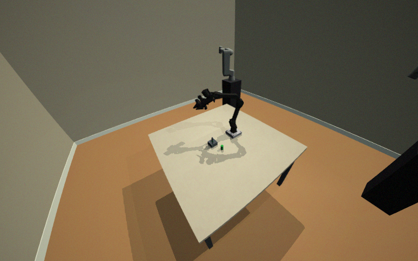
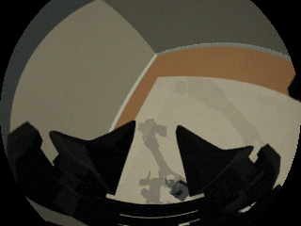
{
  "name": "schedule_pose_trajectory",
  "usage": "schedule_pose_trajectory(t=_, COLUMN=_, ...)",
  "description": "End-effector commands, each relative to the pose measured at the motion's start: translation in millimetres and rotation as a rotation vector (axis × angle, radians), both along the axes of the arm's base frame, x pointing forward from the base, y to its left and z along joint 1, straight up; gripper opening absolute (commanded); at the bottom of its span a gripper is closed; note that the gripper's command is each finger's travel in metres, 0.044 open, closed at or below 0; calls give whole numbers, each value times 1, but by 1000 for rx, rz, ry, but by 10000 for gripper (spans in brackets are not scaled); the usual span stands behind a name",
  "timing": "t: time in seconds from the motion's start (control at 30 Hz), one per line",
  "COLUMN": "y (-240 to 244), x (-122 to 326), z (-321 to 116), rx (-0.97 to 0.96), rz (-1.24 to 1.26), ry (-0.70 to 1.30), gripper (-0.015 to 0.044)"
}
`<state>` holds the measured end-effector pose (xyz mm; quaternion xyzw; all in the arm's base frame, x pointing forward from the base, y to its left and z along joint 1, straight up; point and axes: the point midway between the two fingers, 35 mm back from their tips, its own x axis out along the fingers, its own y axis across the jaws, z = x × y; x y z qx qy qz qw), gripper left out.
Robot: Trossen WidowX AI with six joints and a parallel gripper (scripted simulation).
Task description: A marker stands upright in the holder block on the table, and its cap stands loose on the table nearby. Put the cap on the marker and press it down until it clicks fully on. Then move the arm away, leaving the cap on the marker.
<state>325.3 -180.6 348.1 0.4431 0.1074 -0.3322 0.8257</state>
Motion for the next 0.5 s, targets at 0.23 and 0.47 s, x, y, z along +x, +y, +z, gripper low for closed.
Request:
schedule_pose_trajectory(t=0.23, y=127, x=32, z=-99, rx=375, rz=153, ry=246, gripper=240)
schedule_pose_trajectory(t=0.47, y=224, x=10, z=-164, rx=580, rz=120, ry=501, gripper=240)
